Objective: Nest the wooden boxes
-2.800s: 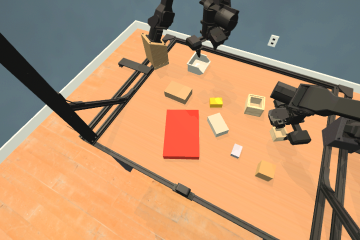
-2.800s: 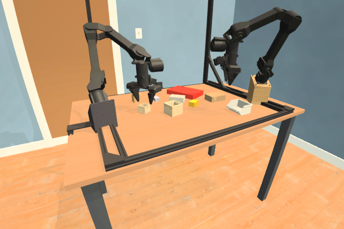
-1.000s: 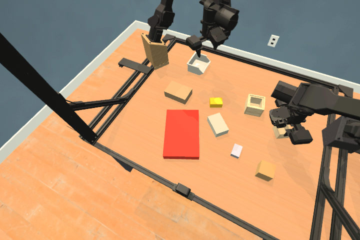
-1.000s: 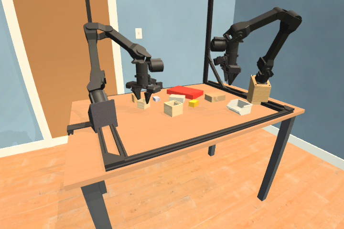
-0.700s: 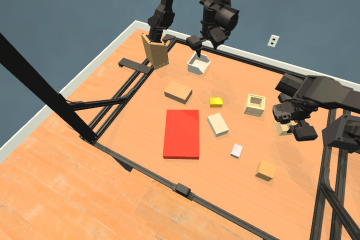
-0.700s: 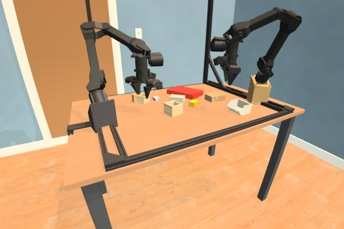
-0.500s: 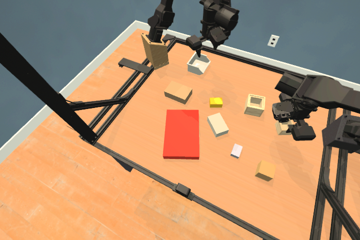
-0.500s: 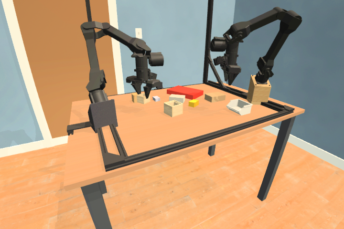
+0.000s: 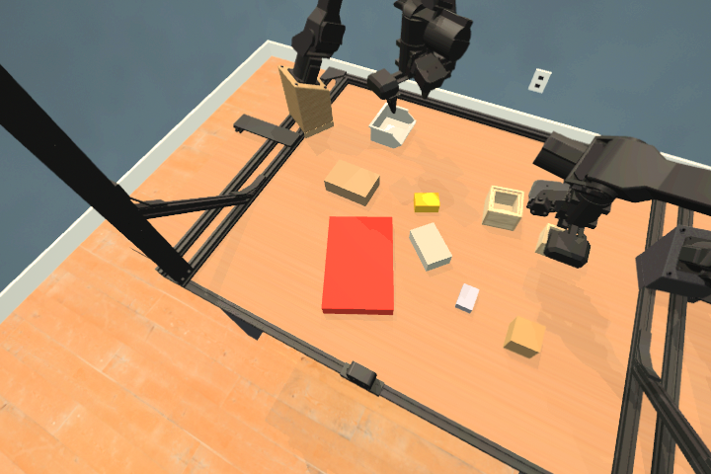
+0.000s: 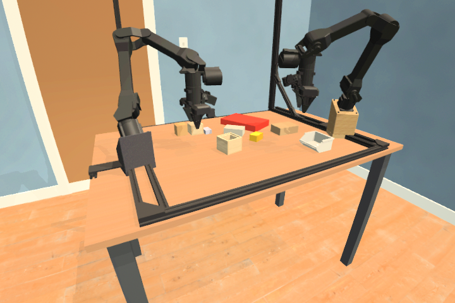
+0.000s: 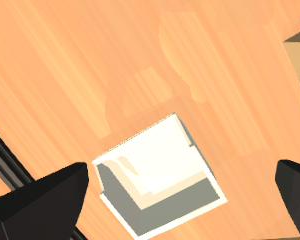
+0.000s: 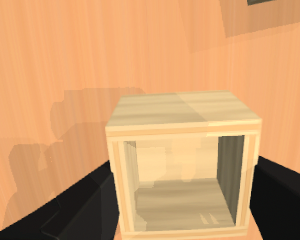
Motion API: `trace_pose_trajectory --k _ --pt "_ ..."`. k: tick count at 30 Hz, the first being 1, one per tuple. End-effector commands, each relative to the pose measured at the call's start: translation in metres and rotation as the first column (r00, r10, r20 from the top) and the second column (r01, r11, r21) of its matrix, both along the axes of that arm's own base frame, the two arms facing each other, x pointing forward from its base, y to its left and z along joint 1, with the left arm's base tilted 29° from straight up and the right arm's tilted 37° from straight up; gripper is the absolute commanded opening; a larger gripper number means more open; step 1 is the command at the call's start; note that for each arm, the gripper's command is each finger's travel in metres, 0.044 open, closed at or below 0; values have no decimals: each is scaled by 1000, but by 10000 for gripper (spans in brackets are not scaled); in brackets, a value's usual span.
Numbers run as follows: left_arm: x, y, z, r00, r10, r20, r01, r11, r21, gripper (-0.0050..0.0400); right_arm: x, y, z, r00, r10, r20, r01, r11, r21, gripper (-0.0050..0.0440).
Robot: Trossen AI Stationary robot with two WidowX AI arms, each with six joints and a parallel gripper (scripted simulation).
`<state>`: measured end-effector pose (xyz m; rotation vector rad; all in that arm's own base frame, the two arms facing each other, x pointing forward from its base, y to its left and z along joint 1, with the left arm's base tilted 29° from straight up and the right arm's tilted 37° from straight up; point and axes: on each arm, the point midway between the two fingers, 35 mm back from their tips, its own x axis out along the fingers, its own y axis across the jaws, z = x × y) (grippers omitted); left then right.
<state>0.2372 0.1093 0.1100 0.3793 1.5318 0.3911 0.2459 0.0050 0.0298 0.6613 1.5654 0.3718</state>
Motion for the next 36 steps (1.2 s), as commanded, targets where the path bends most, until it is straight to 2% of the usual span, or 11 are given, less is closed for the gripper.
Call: trace_pose_trajectory --k 1,8,15,17,24,32,34,36 --pt "0 -1 0 1000 -4 -3 4 1000 -5 400 5 -5 -1 994 -88 -70 87 996 -7 0" --pt "0 -1 0 1000 -4 -3 4 1000 -5 400 15 -12 -2 931 -288 -223 287 957 -38 0" --pt "0 -1 0 1000 -4 -3 4 1000 -5 400 24 -20 -3 807 -469 -360 467 879 -98 0" --pt "0 -1 0 1000 -4 -3 4 1000 -5 400 24 -20 -3 807 -469 -360 467 879 -98 0" --pt "0 -1 0 1000 -4 -3 4 1000 -5 400 33 -29 -5 628 -619 -473 616 766 -185 0" --pt "0 -1 0 1000 -4 -3 4 1000 -5 400 42 -38 -8 373 -738 -562 735 605 -307 0" --pt "0 -1 0 1000 -4 -3 4 1000 -5 400 42 -38 -8 373 -738 -562 735 605 -307 0" --pt "0 -1 0 1000 -4 -3 4 1000 -5 400 45 -41 -9 303 -758 -577 754 561 -341 0"
